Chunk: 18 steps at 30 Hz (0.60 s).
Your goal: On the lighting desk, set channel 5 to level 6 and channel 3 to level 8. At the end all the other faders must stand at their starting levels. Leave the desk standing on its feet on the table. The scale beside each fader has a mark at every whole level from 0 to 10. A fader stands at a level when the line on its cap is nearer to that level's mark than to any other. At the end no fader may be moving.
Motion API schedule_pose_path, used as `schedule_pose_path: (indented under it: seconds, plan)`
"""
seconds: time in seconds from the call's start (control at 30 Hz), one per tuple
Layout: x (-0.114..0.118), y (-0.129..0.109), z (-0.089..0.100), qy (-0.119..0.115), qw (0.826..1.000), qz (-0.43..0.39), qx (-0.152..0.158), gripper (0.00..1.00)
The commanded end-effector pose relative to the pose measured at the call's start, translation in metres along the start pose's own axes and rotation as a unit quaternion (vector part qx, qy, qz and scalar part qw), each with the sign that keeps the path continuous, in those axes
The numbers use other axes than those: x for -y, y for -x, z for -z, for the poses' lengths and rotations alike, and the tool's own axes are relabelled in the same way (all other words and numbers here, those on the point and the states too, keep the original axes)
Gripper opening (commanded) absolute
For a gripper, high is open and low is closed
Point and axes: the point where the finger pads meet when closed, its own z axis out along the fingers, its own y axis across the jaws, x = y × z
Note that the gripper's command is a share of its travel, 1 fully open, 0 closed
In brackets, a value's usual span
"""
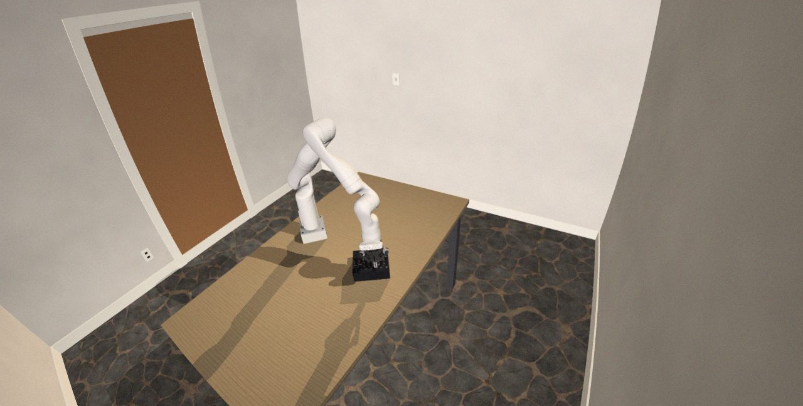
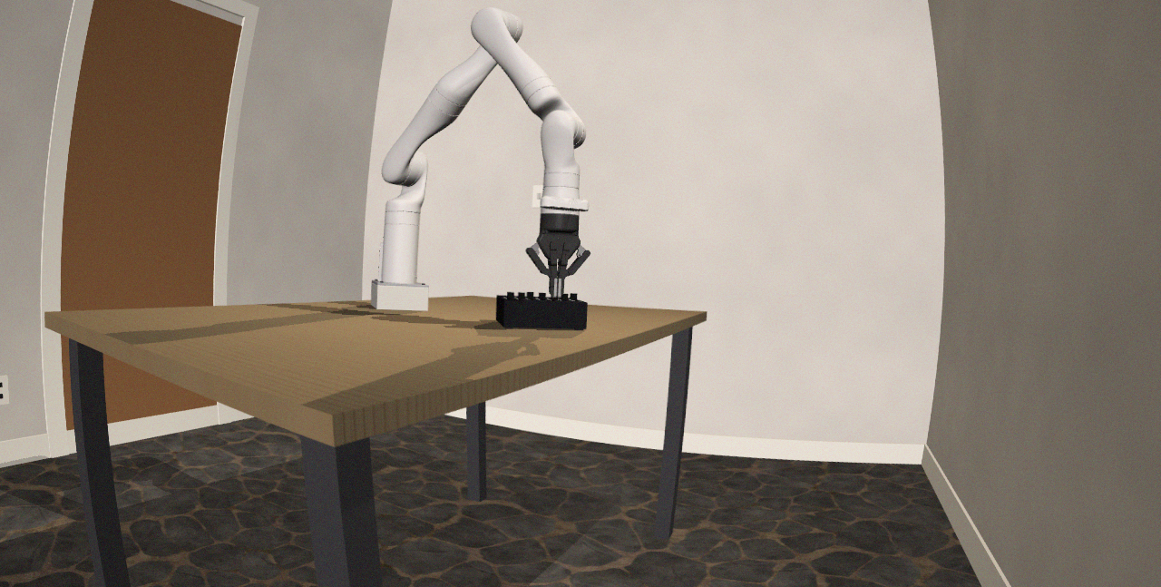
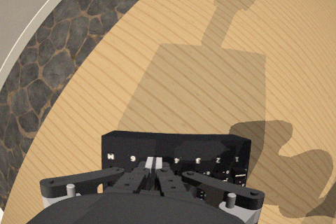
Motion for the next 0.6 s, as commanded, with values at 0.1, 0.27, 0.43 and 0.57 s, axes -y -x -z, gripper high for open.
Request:
schedule_pose_path:
  seconds: [0.1, 0.27, 0.43, 0.57]
  plan:
    - [0.0007, 0.0018, 0.001, -0.001, 1.0, 0.001, -0.001, 0.0]
    - [0.0007, 0.0047, 0.001, -0.001, 1.0, 0.001, -0.001, 0.0]
    - [0.0007, 0.0078, 0.001, -0.001, 1.0, 0.001, -0.001, 0.0]
    - [0.0007, 0.009, 0.001, -0.001, 1.0, 0.001, -0.001, 0.0]
